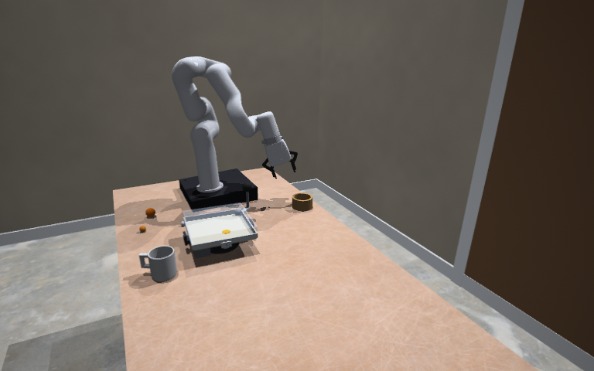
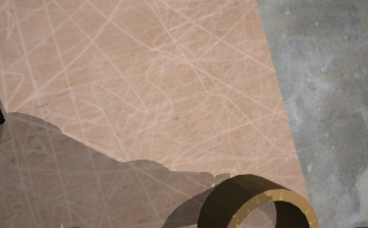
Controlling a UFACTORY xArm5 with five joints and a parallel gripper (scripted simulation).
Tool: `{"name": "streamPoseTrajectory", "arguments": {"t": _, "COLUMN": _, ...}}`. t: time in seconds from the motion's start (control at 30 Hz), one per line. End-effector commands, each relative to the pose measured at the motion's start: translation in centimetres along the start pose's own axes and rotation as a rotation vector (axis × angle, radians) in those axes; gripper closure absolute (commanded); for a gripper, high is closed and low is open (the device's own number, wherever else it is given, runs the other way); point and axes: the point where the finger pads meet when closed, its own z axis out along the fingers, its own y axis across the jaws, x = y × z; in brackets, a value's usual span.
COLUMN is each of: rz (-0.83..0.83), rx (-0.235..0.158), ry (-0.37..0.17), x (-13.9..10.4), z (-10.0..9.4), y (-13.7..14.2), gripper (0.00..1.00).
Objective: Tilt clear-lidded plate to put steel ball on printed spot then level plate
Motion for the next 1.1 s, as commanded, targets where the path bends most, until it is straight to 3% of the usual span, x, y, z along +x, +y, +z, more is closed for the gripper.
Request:
{"name": "streamPoseTrajectory", "arguments": {"t": 0.0, "rz": 0.0, "rx": -0.003, "ry": -0.001, "x": 0.0, "z": -0.1, "y": 0.1, "gripper": 0.0}}
{"name": "streamPoseTrajectory", "arguments": {"t": 0.67, "rz": 0.033, "rx": 0.002, "ry": -0.002, "x": -0.4, "z": -0.2, "y": 0.0, "gripper": 0.0}}
{"name": "streamPoseTrajectory", "arguments": {"t": 0.77, "rz": 0.152, "rx": 0.021, "ry": -0.008, "x": -1.7, "z": -0.5, "y": -0.6, "gripper": 0.0}}
{"name": "streamPoseTrajectory", "arguments": {"t": 1.03, "rz": 0.666, "rx": 0.098, "ry": -0.044, "x": -6.9, "z": -2.4, "y": -3.7, "gripper": 0.0}}
{"name": "streamPoseTrajectory", "arguments": {"t": 1.07, "rz": 0.666, "rx": 0.098, "ry": -0.044, "x": -6.9, "z": -2.4, "y": -3.7, "gripper": 0.0}}
